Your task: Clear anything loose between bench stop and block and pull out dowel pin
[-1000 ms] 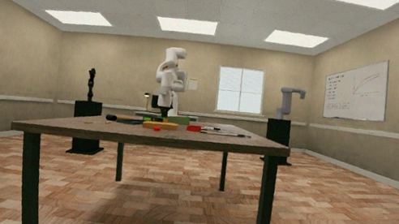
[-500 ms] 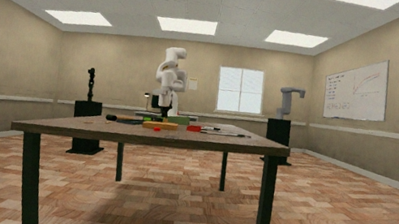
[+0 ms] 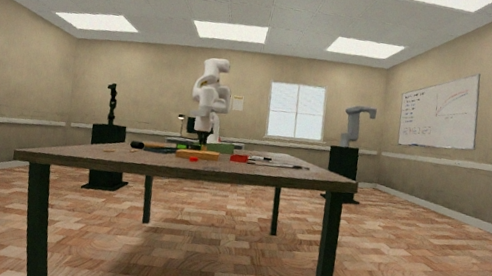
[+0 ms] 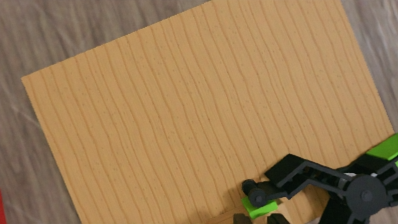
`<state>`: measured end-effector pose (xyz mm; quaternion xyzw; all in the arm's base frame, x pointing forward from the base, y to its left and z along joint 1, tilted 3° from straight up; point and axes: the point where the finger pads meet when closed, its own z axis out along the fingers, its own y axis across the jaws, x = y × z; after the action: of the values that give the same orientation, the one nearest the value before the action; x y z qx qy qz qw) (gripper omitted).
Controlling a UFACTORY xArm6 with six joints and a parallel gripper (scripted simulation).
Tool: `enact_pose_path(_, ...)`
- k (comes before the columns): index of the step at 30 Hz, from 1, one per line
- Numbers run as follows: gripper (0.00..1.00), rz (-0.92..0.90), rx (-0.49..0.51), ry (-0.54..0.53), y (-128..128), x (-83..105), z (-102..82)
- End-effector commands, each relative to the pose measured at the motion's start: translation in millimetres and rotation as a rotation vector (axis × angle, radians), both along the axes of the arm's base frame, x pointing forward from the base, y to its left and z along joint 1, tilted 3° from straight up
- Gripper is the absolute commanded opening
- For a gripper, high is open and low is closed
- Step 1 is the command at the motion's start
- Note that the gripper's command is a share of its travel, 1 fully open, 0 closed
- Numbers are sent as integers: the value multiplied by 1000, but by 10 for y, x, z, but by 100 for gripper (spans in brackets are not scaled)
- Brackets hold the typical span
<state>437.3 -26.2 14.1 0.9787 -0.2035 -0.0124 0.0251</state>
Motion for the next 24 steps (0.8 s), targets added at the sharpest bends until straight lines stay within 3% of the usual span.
enact_pose_path(1,0,78,5,-3,-1,25,21)
enact_pose_path(24,0,519,19,16,-1,25,25)
